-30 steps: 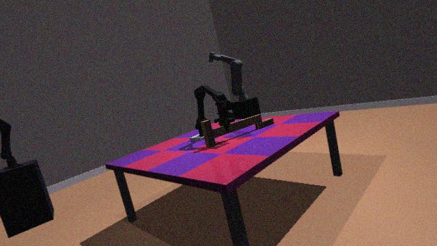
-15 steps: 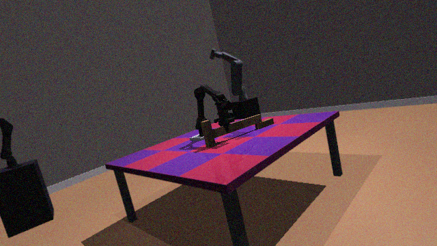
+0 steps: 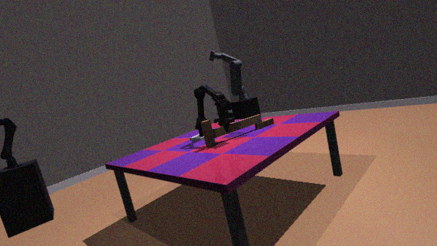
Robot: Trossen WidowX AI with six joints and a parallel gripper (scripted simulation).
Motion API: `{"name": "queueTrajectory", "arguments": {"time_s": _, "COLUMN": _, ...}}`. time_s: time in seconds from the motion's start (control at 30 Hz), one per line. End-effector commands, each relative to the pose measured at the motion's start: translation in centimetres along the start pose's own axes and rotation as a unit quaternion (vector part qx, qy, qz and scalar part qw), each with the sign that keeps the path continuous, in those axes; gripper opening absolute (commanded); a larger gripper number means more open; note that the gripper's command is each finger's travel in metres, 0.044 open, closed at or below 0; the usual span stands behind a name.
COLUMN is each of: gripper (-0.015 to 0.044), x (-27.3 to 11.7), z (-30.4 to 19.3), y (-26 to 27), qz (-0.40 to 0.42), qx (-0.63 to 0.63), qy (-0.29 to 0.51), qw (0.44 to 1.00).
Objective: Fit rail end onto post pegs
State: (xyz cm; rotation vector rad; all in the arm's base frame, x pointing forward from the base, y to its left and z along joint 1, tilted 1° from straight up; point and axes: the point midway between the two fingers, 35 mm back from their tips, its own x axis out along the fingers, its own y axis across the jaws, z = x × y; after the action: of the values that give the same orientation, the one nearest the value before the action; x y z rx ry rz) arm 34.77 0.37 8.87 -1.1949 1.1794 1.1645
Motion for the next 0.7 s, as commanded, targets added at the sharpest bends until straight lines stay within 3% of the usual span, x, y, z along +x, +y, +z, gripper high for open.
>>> {"name": "queueTrajectory", "arguments": {"time_s": 0.0, "gripper": 0.0000, "x": -0.07, "z": -0.07, "y": -0.07, "qz": -0.003, "qx": 0.000, "qy": 0.002, "qw": 1.000}}
{"name": "queueTrajectory", "arguments": {"time_s": 0.67, "gripper": 0.0000, "x": -0.01, "z": 0.32, "y": -0.04, "qz": -0.003, "qx": 0.000, "qy": 0.002, "qw": 1.000}}
